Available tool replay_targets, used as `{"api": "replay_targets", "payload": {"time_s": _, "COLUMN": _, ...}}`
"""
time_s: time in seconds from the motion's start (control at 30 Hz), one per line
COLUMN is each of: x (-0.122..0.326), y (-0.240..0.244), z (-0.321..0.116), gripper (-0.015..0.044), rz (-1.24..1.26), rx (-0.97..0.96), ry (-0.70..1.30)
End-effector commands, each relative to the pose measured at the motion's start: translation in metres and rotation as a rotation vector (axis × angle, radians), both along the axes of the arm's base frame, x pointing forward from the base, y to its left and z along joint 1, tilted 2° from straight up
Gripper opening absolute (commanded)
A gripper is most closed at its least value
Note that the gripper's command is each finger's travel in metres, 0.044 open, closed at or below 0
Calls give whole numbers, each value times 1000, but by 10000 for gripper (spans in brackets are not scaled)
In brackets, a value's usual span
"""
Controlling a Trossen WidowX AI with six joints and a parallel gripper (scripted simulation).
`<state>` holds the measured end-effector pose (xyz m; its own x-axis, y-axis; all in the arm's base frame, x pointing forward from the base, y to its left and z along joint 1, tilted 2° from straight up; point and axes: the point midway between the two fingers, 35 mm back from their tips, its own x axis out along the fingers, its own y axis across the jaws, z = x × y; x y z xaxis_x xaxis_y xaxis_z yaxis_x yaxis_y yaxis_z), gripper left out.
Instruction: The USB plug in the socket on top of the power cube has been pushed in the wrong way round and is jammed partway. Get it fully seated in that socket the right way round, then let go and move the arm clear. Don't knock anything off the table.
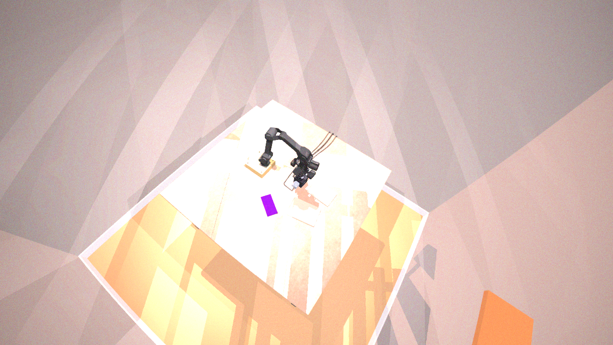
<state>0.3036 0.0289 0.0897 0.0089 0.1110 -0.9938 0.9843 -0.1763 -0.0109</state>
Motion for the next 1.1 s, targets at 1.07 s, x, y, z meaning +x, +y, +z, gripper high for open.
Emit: {"api": "replay_targets", "payload": {"time_s": 1.07, "x": 0, "y": 1, "z": -6, "gripper": 0, "rz": -4, "rx": 4, "ry": 5}}
